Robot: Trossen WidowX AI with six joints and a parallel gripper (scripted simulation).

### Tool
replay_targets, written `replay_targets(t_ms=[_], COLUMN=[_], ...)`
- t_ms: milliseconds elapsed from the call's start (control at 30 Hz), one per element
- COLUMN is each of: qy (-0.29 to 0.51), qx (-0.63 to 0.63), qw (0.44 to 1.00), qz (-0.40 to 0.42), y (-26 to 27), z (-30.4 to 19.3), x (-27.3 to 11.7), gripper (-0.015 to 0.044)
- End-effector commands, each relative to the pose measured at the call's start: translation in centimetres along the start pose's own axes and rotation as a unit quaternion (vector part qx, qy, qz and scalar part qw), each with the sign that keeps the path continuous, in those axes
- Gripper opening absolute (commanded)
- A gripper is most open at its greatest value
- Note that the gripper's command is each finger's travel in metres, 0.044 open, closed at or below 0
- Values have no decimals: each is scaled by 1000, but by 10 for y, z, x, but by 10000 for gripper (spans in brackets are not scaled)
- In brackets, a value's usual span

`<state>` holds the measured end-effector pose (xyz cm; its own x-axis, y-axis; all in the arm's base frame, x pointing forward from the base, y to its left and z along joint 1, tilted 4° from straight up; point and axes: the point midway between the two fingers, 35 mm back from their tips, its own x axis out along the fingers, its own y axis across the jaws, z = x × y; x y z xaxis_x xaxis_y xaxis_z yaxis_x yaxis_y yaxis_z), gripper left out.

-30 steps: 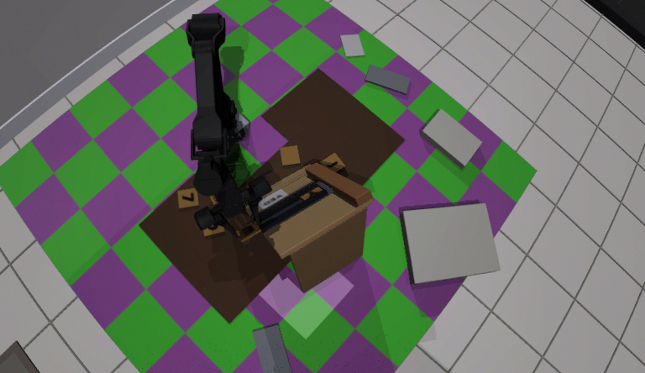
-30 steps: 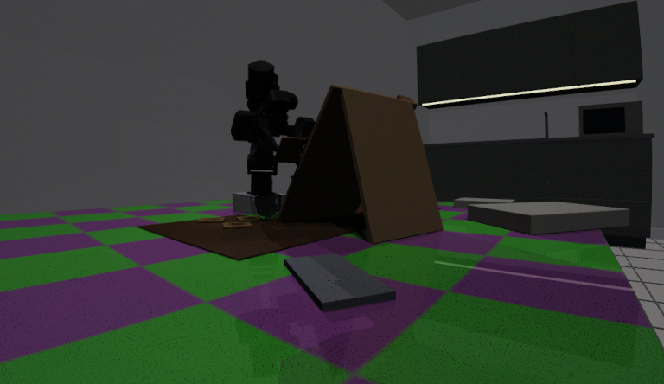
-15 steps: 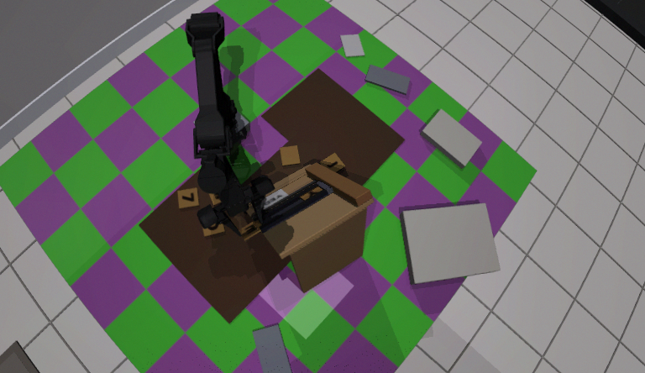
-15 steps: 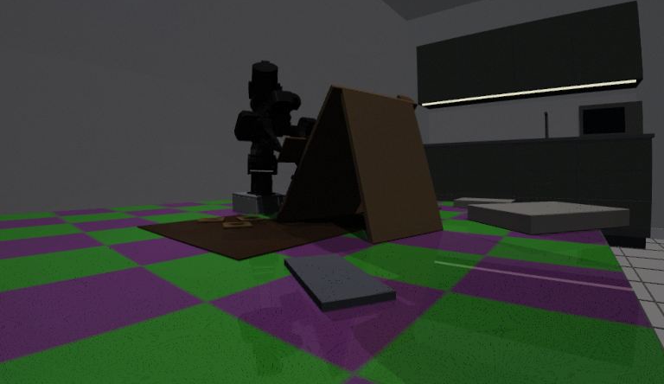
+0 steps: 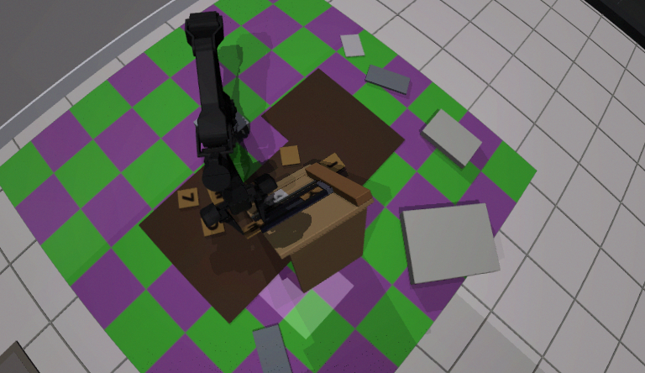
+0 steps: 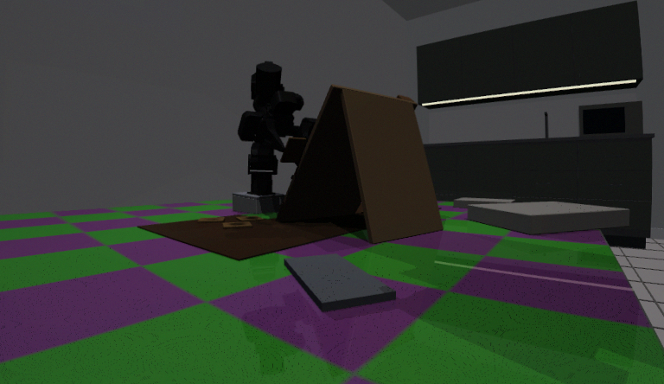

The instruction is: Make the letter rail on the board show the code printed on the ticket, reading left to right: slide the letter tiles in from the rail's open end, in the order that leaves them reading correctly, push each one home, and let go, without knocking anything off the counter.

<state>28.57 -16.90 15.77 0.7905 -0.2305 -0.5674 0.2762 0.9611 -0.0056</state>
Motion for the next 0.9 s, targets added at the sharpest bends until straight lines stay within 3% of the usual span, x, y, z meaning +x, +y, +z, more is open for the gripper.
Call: replay_targets(t_ms=[0,867], qy=[0,0], qx=[1,2], qw=[1000,1000], qz=[-1,-1], y=[2,15], z=[-1,-1], x=[0,0], gripper=[0,0])
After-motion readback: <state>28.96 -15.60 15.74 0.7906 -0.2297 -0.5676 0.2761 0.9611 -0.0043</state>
